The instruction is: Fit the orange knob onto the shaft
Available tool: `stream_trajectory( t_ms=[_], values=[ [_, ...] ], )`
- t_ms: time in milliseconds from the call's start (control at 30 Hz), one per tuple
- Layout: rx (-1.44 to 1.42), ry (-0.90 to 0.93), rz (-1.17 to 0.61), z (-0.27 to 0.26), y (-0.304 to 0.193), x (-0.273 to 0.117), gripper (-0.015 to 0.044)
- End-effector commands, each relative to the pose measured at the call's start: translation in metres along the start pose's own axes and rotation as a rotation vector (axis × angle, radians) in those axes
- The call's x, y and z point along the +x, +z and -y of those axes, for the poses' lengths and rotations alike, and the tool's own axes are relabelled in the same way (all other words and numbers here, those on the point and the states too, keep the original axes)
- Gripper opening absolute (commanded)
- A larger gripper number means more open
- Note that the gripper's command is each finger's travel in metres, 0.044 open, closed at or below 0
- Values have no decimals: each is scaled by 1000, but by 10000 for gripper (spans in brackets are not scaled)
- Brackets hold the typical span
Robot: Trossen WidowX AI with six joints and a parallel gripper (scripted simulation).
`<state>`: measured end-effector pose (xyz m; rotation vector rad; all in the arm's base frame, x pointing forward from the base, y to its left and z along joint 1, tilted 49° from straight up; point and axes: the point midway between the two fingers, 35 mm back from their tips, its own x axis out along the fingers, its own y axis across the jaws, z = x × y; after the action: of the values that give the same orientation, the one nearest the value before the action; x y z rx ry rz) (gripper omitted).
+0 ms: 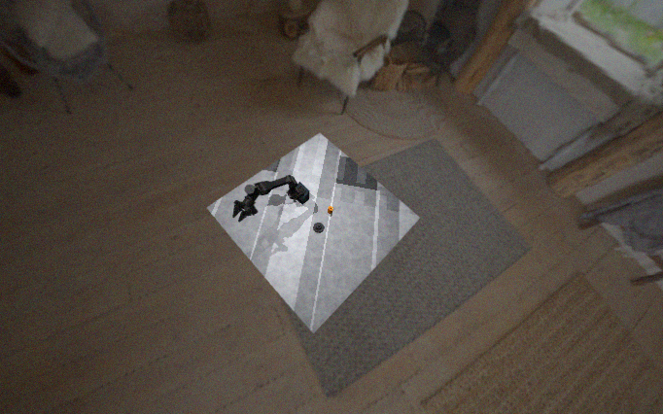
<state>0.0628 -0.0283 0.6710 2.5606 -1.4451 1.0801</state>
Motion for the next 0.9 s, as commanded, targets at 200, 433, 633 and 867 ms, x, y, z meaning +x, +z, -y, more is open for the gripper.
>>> stream_trajectory(
  t_ms=[200, 433, 633, 867],
  values=[
    [383, 50, 148, -48, 37, 38, 440],
    [858, 190, 378, -86, 120, 86, 440],
    [1202, 398, 591, -89, 218, 112, 440],
    [1457, 674, 810, -56, 325, 102, 440]
  ],
)
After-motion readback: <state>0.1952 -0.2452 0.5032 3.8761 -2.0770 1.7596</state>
